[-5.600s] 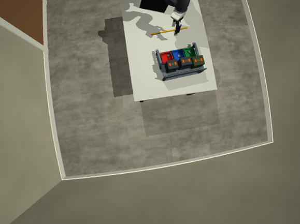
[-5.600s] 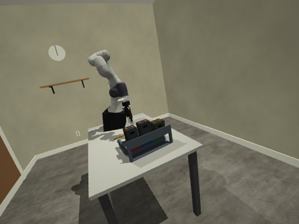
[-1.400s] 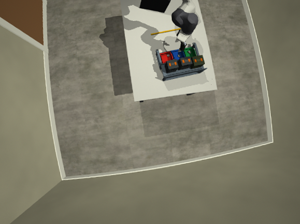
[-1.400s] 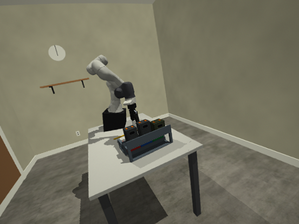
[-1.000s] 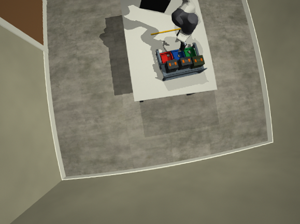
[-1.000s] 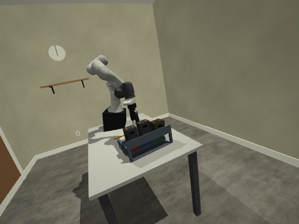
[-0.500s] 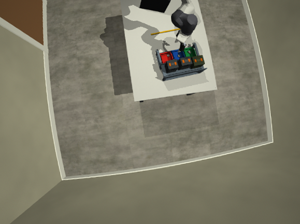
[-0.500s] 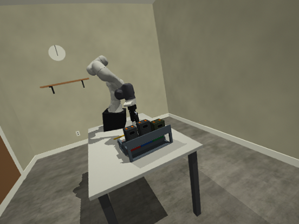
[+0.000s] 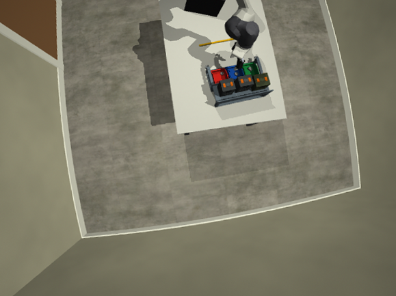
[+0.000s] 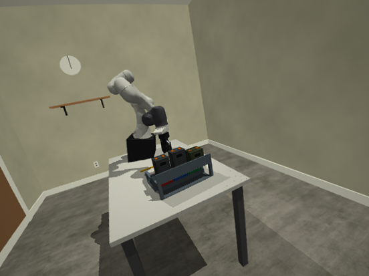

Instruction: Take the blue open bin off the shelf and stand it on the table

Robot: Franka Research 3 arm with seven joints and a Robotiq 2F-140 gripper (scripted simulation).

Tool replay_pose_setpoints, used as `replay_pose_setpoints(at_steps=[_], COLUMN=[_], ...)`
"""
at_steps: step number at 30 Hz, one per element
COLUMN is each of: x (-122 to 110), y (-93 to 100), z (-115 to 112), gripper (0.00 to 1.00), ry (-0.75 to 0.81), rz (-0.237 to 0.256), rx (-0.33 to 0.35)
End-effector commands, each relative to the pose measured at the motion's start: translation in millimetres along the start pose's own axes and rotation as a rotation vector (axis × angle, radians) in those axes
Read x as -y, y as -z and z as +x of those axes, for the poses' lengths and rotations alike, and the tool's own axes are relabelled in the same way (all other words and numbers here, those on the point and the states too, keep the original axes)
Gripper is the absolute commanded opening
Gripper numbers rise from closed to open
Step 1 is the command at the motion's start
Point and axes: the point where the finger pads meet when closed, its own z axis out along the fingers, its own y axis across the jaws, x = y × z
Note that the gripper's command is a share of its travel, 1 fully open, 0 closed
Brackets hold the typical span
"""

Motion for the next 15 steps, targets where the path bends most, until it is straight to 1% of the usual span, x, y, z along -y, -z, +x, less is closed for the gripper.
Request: replay_pose_setpoints(at_steps=[1, 3, 15], x=[0, 1, 1], y=[-22.3, -40.3, -40.3], z=[-1, -1, -1], gripper=[0.57, 0.57, 0.57], ry=[-0.01, -0.014, -0.014], rz=[0.003, 0.005, 0.005], rx=[0.003, 0.002, 0.002])
